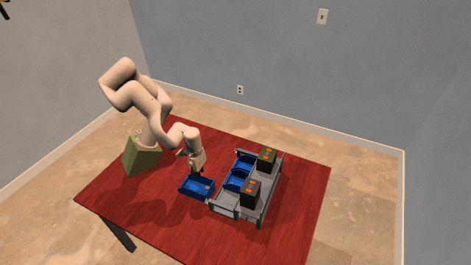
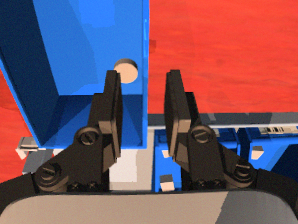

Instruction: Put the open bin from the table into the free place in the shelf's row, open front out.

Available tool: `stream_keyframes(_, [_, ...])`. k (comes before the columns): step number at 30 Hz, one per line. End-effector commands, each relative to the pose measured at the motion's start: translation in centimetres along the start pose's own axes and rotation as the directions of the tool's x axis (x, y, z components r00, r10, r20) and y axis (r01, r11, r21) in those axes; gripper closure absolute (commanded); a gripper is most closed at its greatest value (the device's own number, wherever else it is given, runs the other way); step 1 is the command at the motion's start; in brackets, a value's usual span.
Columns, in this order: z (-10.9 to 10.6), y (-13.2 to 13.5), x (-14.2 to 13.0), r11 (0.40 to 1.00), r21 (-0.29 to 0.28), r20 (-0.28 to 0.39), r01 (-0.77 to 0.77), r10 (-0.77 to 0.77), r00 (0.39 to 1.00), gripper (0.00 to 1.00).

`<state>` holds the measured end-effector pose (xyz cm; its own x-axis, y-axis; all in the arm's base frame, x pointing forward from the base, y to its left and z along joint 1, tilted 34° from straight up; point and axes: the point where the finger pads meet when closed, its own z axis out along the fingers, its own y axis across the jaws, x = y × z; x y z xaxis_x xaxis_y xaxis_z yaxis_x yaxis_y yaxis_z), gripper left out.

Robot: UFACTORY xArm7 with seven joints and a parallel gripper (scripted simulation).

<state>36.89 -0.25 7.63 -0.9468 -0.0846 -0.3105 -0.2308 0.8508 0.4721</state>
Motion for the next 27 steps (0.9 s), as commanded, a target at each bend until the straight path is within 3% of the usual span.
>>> stream_keyframes(1, [-2.91, 0.06, 0.14, 1.0, -0.003, -0.003, 0.0, 0.0, 1.0, 0.72])
stream_keyframes(26, [-2.6, 0.02, 0.07, 1.0, -0.002, -0.002, 0.0, 0.0, 1.0, 0.67])
stream_keyframes(27, [-2.63, -0.38, -0.63, 0.999, -0.002, -0.002, 0.052, -0.052, 0.999, 0.67])
